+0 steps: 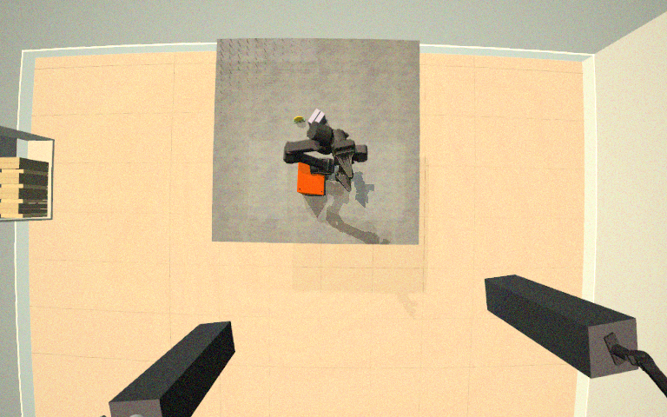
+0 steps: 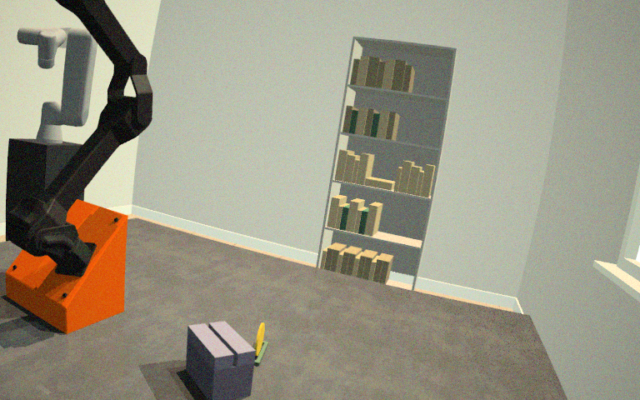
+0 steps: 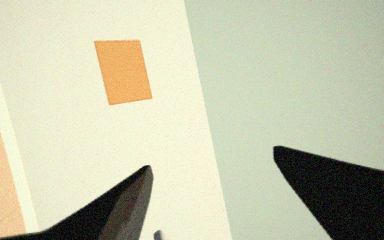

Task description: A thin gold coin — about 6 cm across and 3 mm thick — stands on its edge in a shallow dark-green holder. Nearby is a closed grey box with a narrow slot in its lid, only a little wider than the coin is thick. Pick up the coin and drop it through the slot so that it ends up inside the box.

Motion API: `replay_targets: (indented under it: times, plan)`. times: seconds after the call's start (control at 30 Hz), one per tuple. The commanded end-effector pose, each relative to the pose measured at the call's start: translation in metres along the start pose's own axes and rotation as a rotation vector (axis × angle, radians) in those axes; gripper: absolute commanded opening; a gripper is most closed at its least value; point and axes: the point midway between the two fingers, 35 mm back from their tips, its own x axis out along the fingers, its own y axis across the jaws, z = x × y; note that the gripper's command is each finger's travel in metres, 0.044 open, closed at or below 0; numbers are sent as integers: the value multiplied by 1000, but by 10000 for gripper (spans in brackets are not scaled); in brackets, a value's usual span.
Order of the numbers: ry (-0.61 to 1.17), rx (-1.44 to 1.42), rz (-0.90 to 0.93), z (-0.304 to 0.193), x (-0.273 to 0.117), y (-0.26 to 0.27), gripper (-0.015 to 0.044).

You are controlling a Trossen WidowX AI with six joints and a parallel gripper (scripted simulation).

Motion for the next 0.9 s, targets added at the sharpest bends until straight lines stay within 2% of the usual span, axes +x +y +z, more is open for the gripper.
replay_targets:
  times: [0.0,0.1,0.27,0.53,0.87]
  plan:
    - [-3,1,1,1,0,0,374]
    - [-47,23,11,20,7,7,295]
    - [-205,121,98,89,26,41,164]
    - [-385,286,255,159,39,88,161]
    - [-590,376,454,252,20,141,161]
